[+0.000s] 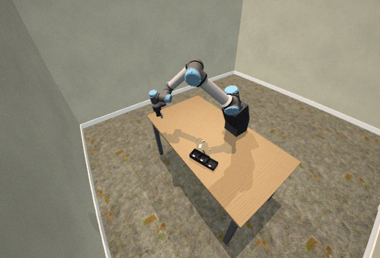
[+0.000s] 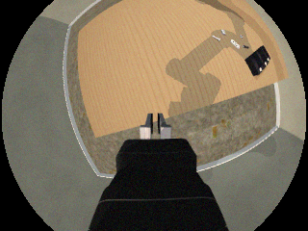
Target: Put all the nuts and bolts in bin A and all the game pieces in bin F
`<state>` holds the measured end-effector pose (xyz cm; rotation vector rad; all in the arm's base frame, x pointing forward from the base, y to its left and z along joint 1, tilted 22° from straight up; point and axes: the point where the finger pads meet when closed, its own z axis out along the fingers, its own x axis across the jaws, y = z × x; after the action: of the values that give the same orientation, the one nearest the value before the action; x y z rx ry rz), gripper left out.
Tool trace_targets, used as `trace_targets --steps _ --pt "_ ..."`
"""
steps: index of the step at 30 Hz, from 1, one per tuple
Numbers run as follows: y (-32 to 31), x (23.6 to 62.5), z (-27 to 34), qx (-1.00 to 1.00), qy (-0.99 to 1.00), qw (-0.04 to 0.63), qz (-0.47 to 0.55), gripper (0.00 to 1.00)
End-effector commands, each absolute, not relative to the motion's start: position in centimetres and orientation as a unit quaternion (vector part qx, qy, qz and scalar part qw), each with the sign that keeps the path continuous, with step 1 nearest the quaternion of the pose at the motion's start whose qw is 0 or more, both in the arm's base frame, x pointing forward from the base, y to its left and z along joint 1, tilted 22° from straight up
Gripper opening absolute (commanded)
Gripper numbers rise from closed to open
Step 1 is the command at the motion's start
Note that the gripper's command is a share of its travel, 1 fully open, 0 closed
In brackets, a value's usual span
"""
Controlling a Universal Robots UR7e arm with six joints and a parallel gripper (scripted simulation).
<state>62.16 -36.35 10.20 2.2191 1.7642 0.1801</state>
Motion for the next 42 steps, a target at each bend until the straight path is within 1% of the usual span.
trace_targets --steps 1,3,8,11,15,19,24,27,32,35,40,42 --pt "-33.5 61.9 10.5 0.767 0.619 0.152 0.066 0.31" --pt "-33.5 61.9 10.5 0.767 0.619 0.152 0.066 0.31" --pt "-29.8 61.1 10.1 0.758 0.630 0.151 0.072 0.31" --pt "-29.9 61.1 10.1 0.758 0.630 0.151 0.072 0.31" --pt "-26.7 60.2 9.6 0.749 0.641 0.150 0.079 0.31" --pt "-26.2 60.0 9.6 0.749 0.641 0.150 0.078 0.31" --pt "-22.6 58.7 9.0 0.739 0.651 0.149 0.084 0.31" --pt "-22.6 58.7 9.0 0.740 0.651 0.149 0.084 0.31" --pt "-19.1 57.1 8.4 0.730 0.661 0.147 0.091 0.31" --pt "-19.1 57.1 8.4 0.730 0.661 0.147 0.090 0.31" --pt "-15.6 55.4 7.8 0.720 0.672 0.145 0.097 0.31" --pt "-15.6 55.4 7.8 0.720 0.671 0.146 0.096 0.31"
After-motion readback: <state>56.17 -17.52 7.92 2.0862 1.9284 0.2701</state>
